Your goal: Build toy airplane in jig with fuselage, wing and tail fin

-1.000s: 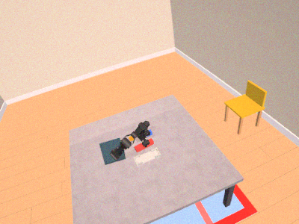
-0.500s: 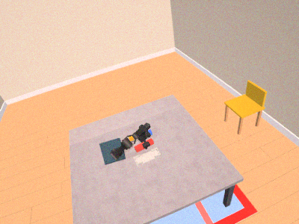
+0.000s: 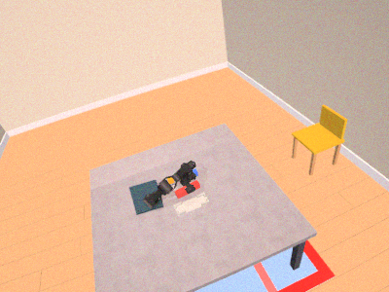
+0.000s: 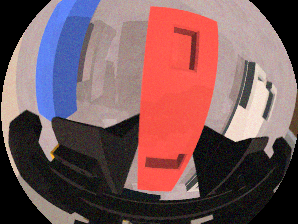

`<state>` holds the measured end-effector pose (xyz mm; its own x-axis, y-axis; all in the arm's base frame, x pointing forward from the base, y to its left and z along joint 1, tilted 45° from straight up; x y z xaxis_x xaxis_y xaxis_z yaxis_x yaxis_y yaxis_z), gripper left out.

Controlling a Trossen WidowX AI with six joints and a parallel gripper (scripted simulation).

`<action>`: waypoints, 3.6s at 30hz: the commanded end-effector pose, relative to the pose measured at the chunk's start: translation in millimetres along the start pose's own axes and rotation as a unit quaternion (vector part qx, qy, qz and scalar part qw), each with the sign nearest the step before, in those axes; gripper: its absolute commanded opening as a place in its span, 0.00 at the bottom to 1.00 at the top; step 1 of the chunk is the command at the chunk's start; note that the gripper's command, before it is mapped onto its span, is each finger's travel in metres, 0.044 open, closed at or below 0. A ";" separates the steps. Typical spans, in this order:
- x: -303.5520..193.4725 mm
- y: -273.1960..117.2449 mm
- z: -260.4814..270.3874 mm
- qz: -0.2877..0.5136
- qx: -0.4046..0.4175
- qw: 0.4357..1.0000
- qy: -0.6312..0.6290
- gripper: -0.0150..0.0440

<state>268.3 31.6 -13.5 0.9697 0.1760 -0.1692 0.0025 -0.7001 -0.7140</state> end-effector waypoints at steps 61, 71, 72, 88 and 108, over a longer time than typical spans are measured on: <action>-2.2 -115.6 -31.9 -0.002 0.007 1.000 0.012 0.25; -8.5 -101.1 -61.6 -0.003 0.009 1.000 0.028 0.25; -9.4 -99.6 -64.4 -0.003 0.009 1.000 0.030 0.25; -27.9 -75.6 -107.2 -0.002 0.004 0.998 0.058 0.25; -43.0 -61.4 -129.6 0.001 -0.002 0.997 0.075 0.59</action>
<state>257.8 -22.3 124.3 0.9957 0.0634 -0.0681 -0.0039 -0.7026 -0.7116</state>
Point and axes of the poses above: the point midway between the two fingers, 35 mm back from their tips, its own y axis out along the fingers, its own z axis across the jaws, x = y × z, the point moved 2 cm from there along -y, back along the fingers, and after that the axes turned 2 degrees about -y, right-handed, at the moved point
